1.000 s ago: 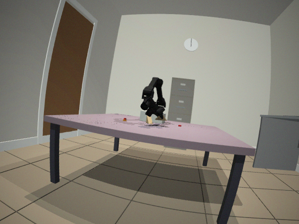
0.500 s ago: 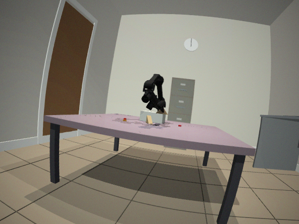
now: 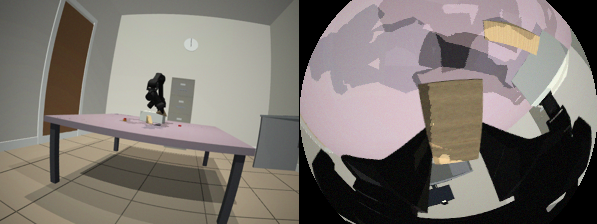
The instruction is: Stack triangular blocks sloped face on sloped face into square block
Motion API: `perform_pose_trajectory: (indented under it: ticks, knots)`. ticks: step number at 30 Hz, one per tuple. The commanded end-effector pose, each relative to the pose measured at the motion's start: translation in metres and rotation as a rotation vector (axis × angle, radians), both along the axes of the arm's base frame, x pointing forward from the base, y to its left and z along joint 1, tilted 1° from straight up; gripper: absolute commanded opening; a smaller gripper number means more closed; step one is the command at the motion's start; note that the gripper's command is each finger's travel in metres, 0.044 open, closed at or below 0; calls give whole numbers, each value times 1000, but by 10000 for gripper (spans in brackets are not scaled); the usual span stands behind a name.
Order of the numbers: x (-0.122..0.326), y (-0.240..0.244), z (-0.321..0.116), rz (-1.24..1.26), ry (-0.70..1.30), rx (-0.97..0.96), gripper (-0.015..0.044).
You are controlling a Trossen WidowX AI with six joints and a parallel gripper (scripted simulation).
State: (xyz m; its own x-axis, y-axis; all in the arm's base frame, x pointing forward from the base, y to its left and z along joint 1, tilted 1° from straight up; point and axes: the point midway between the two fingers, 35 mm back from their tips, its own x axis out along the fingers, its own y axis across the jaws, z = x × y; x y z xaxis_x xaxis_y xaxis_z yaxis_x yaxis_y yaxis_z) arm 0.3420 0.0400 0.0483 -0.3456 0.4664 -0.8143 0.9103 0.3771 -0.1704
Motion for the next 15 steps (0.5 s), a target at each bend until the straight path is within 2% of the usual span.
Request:
perform_pose_trajectory:
  ticks: [1, 15]
  knots:
    - [-2, 1, 1, -84, 25, -88, 0]
    - [-6, 5, 1, -416, 74, -346, 0]
